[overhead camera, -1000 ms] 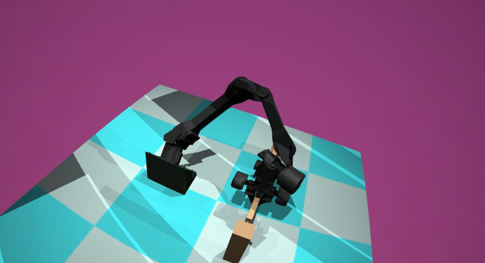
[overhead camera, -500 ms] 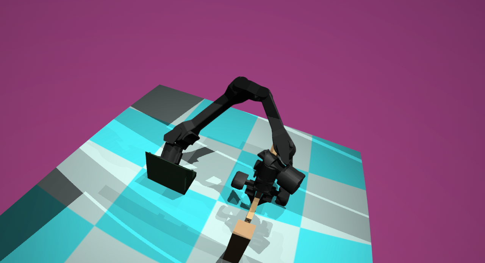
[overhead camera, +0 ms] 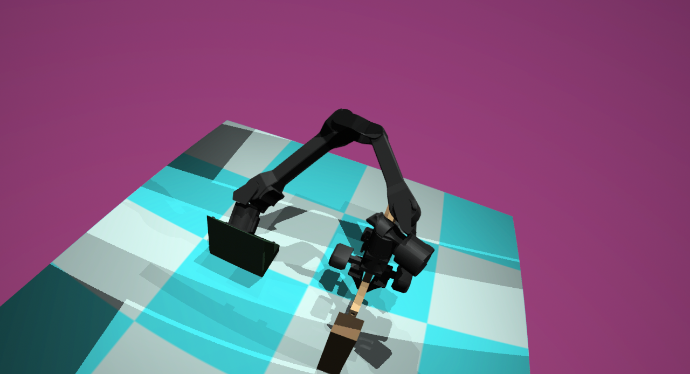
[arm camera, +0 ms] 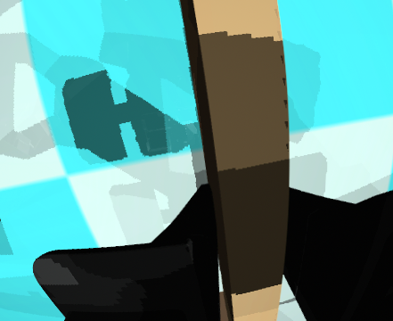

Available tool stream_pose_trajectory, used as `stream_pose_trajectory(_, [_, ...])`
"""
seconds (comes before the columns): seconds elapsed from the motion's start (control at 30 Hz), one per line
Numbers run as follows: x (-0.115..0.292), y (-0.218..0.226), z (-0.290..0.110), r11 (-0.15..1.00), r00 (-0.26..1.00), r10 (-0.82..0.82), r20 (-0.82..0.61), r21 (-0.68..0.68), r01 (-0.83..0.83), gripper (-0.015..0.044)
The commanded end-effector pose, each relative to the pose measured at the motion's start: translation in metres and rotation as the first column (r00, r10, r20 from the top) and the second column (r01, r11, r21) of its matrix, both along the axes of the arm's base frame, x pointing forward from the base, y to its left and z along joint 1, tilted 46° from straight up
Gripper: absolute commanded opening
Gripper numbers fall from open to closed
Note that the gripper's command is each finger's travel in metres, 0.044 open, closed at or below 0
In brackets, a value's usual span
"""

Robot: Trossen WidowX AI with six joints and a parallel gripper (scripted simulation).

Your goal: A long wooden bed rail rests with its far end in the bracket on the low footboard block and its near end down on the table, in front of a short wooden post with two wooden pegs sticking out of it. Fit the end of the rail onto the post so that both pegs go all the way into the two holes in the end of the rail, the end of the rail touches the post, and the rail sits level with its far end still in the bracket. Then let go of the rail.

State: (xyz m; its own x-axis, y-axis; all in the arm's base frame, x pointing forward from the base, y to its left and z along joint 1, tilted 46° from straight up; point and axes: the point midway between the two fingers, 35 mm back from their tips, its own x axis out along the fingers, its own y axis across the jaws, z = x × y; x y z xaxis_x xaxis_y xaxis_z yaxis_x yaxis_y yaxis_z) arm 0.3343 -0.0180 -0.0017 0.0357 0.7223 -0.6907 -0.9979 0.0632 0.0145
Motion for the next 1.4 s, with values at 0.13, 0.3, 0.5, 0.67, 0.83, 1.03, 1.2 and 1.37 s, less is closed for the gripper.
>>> stream_pose_trajectory(0.13, [0.0011, -0.0038, 0.0054, 1.000, 1.000, -0.009, 0.009, -0.004, 0.009, 0.0000])
stream_pose_trajectory(0.3, [0.0011, -0.0046, 0.0046, 1.000, 1.000, -0.009, 0.009, -0.004, 0.009, 0.0000])
stream_pose_trajectory(0.5, [0.0010, -0.0061, 0.0033, 1.000, 1.000, -0.009, 0.009, -0.004, 0.009, 0.0000])
stream_pose_trajectory(0.67, [0.0010, -0.0073, 0.0021, 1.000, 1.000, -0.009, 0.009, -0.005, 0.009, 0.0000])
stream_pose_trajectory(0.83, [0.0010, -0.0083, 0.0008, 1.000, 1.000, -0.009, 0.010, -0.005, 0.009, 0.0000])
stream_pose_trajectory(1.03, [0.0009, -0.0091, -0.0009, 1.000, 1.000, -0.009, 0.010, -0.005, 0.009, 0.0000])
stream_pose_trajectory(1.2, [0.0008, -0.0097, -0.0024, 1.000, 1.000, -0.009, 0.010, -0.005, 0.009, 0.0000])
stream_pose_trajectory(1.37, [0.0007, -0.0101, -0.0039, 1.000, 1.000, -0.009, 0.010, -0.005, 0.009, 0.0000])
